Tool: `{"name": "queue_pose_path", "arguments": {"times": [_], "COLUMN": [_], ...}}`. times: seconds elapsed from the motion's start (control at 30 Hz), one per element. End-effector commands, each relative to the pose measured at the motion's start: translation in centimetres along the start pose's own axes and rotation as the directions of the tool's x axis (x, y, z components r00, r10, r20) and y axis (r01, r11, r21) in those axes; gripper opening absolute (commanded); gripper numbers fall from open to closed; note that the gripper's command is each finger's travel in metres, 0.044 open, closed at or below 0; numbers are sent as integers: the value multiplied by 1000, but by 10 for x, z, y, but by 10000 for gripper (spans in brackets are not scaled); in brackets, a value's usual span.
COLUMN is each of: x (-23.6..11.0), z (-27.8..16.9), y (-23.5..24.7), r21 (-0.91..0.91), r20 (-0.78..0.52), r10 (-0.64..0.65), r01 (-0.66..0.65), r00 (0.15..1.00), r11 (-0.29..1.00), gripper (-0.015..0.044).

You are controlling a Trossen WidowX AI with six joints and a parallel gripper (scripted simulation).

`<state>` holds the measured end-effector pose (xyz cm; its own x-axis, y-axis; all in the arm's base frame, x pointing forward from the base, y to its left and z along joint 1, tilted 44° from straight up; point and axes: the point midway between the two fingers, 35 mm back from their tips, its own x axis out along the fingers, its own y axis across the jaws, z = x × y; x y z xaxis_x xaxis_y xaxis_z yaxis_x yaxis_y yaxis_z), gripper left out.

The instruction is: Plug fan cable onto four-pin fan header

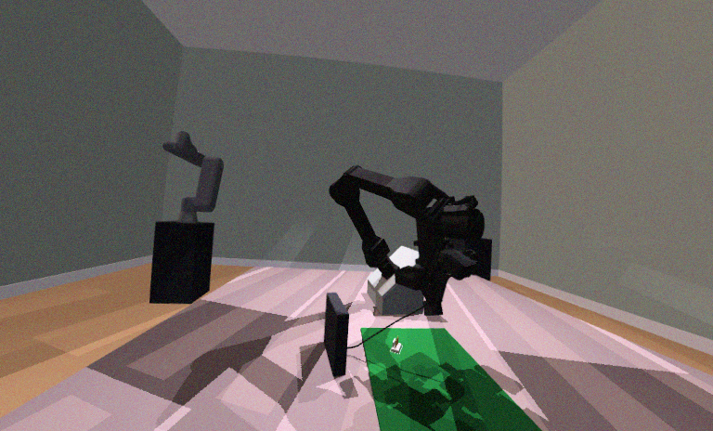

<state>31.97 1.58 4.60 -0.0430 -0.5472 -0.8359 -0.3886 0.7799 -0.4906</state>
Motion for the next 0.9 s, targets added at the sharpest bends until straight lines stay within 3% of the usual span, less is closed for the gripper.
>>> {"name": "queue_pose_path", "arguments": {"times": [0.0, 0.4, 0.87], "x": [0, -1, -3], "z": [4, 17, 32], "y": [-1, -6, -12], "r21": [-114, -501, -844], "r20": [-5, -13, -21], "r10": [-18, -73, -137], "r01": [17, 56, 56], "r00": [1000, 997, 990], "r11": [993, 864, 533], "gripper": [0, 0, 0]}}
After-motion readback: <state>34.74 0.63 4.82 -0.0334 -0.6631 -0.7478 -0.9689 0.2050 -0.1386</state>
